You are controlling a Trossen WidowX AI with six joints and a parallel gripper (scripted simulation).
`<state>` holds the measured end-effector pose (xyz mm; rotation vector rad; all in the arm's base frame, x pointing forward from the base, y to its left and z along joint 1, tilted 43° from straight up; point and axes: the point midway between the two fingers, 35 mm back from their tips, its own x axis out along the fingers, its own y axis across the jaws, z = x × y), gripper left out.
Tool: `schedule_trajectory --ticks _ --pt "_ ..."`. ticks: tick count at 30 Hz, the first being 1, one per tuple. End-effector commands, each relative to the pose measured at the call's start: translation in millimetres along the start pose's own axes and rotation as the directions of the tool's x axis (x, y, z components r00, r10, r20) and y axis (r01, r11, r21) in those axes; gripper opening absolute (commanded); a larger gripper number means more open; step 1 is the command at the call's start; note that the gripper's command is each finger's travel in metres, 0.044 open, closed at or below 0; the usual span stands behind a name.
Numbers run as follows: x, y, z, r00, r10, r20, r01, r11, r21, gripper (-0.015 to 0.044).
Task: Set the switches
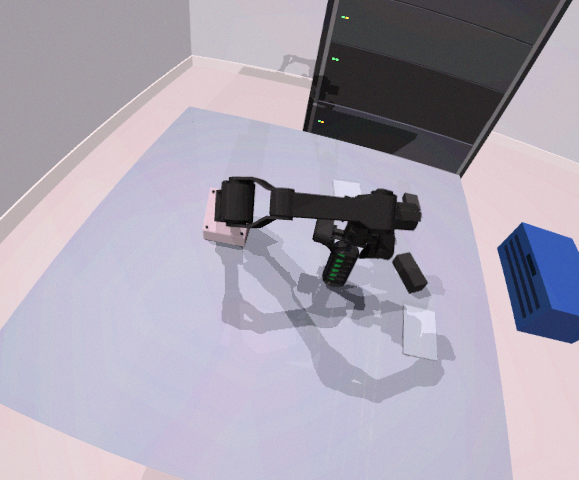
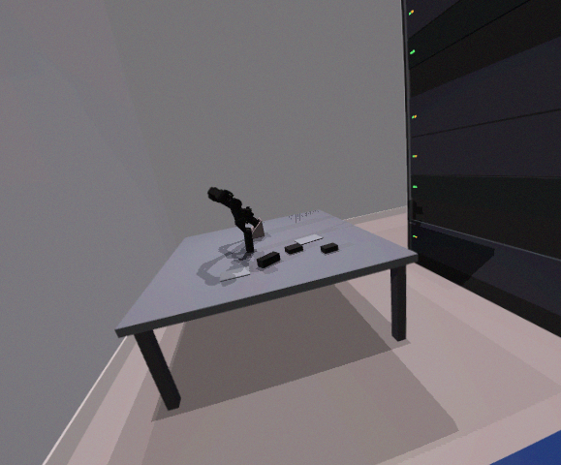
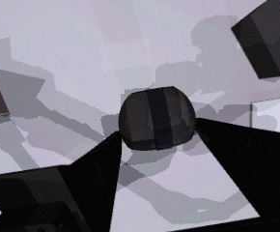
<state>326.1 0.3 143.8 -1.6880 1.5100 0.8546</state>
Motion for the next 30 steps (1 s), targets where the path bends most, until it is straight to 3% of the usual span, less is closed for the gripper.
schedule_trajectory --ticks 1,30 --pt "1 0 -9 1.000 0.004 -0.027 -0.004 1.000 0.004 0.0335" --pt "0 0 -31 0.996 0.004 -0.094 -0.004 1.000 0.004 0.0338"
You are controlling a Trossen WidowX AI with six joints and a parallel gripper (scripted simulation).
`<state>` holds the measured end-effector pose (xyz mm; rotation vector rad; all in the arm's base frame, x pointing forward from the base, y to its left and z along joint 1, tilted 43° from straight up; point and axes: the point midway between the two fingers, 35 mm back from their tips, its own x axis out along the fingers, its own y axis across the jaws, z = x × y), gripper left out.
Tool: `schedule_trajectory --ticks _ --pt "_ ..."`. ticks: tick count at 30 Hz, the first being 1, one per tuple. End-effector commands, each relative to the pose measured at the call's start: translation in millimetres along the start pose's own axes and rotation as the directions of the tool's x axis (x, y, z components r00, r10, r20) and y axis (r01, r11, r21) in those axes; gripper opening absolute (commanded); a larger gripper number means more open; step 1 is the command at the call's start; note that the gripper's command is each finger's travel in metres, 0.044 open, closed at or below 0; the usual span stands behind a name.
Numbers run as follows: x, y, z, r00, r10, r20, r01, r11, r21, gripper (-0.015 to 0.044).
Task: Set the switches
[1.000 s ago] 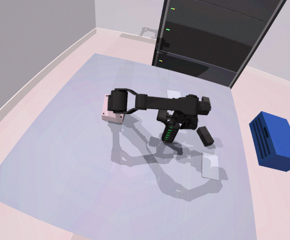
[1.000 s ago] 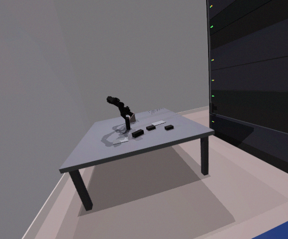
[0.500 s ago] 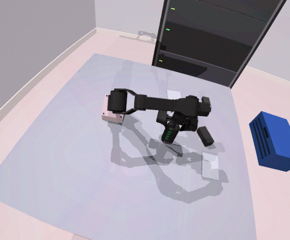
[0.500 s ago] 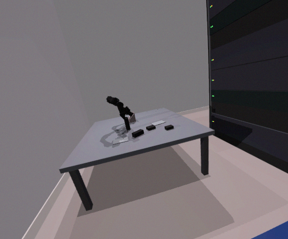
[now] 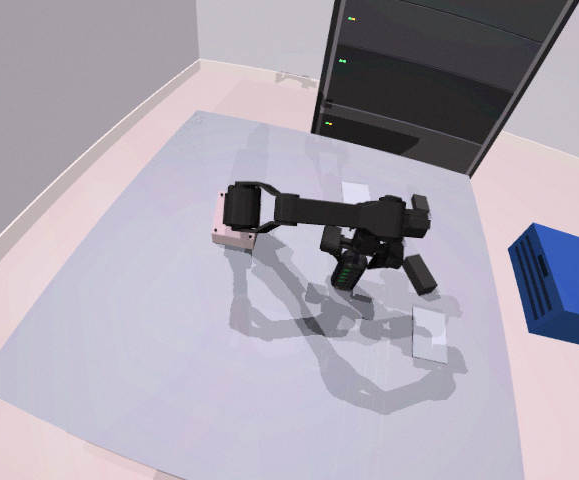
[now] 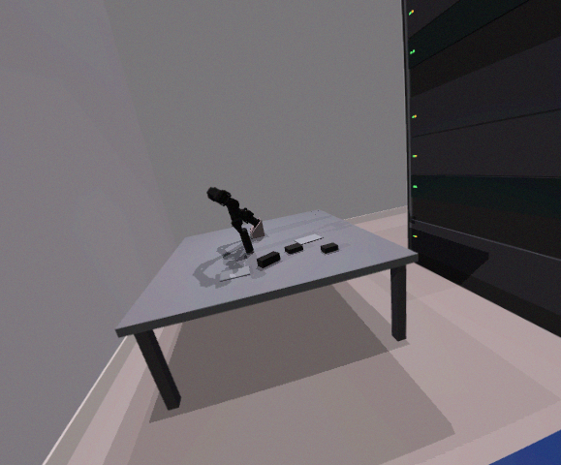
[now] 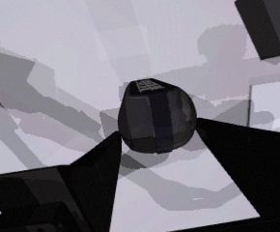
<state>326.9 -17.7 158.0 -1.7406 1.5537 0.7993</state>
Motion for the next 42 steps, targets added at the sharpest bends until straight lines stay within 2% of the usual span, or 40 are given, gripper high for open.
schedule_trajectory --ticks 1,42 --pt "3 1 -8 1.000 0.009 -0.023 -0.009 1.000 0.005 0.0338" --pt "8 1 -38 0.993 0.009 -0.117 -0.009 1.000 0.005 0.0337"
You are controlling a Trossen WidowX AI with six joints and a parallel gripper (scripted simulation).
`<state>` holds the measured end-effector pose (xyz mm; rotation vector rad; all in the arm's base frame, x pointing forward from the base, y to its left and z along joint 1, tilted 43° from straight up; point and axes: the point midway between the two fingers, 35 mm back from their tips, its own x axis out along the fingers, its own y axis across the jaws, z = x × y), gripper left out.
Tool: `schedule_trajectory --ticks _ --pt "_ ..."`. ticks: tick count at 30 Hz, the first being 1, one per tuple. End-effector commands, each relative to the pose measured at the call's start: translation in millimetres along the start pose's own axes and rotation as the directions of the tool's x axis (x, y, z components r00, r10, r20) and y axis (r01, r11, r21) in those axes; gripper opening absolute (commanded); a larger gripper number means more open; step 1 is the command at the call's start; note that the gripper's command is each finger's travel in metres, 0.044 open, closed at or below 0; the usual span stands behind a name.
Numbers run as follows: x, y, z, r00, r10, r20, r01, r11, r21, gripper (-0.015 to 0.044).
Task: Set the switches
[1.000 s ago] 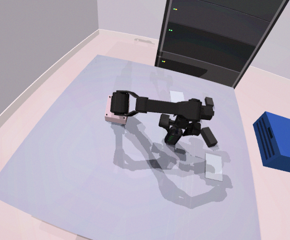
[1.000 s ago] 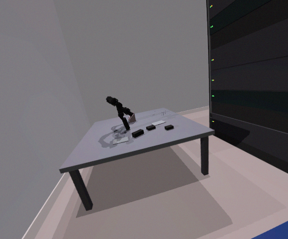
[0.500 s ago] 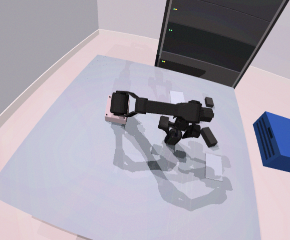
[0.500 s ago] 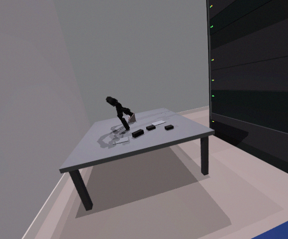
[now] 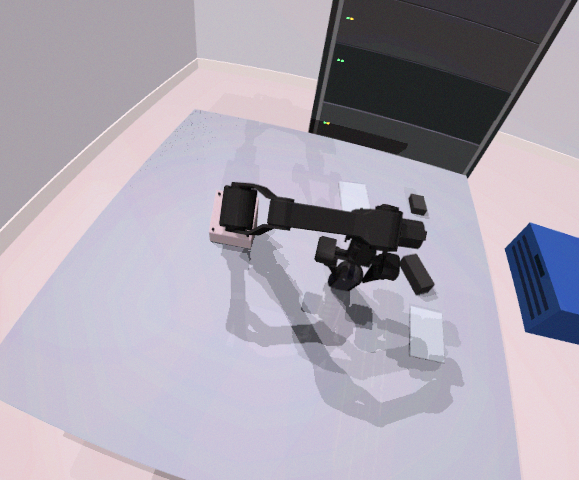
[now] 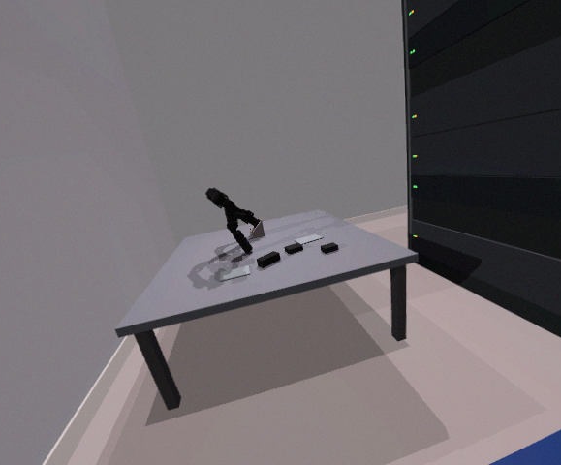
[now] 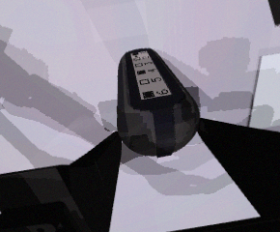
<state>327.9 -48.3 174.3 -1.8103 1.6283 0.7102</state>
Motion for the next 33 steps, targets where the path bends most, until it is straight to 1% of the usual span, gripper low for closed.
schedule_trajectory --ticks 1,33 --pt "4 1 -5 1.000 0.008 -0.005 -0.008 1.000 0.002 0.0337" --pt "16 1 -28 1.000 0.007 -0.007 -0.007 1.000 0.002 0.0337"
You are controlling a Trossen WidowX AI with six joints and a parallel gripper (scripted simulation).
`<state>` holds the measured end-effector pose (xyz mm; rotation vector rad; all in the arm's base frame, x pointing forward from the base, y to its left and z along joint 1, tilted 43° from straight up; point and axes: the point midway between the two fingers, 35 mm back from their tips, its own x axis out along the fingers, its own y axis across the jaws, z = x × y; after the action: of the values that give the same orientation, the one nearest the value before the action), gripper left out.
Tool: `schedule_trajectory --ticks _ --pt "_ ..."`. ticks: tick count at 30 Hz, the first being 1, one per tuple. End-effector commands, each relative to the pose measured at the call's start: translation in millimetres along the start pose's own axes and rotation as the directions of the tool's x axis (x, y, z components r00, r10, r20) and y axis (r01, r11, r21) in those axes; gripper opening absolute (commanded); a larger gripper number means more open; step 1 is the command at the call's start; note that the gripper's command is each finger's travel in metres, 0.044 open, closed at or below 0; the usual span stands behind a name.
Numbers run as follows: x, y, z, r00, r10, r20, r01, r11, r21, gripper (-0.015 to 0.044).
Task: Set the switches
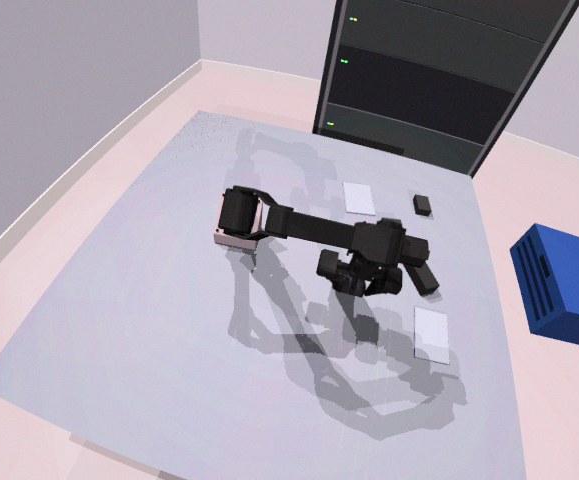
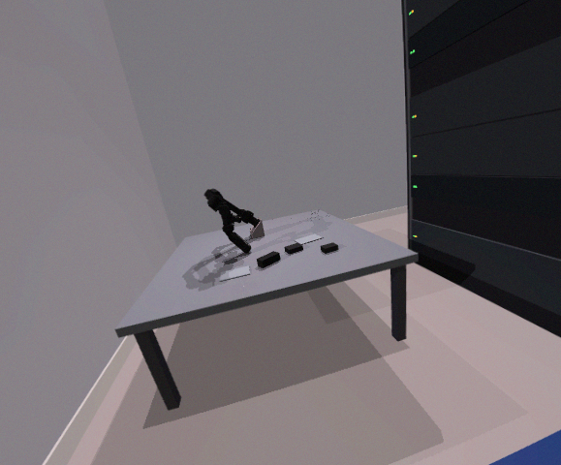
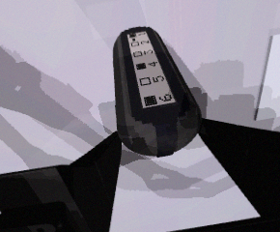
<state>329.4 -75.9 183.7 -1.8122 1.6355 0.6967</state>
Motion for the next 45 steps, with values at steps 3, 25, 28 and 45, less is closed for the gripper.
schedule_trajectory --ticks 3,25,28,45 --pt "5 2 -3 1.000 0.007 0.003 -0.007 1.000 -0.004 0.0337" --pt "16 2 -17 1.000 0.007 0.002 -0.007 1.000 -0.004 0.0337" --pt "17 2 -19 1.000 0.007 0.002 -0.007 1.000 -0.004 0.0337" --pt "27 2 -28 1.000 0.006 0.001 -0.006 1.000 -0.003 0.0337"
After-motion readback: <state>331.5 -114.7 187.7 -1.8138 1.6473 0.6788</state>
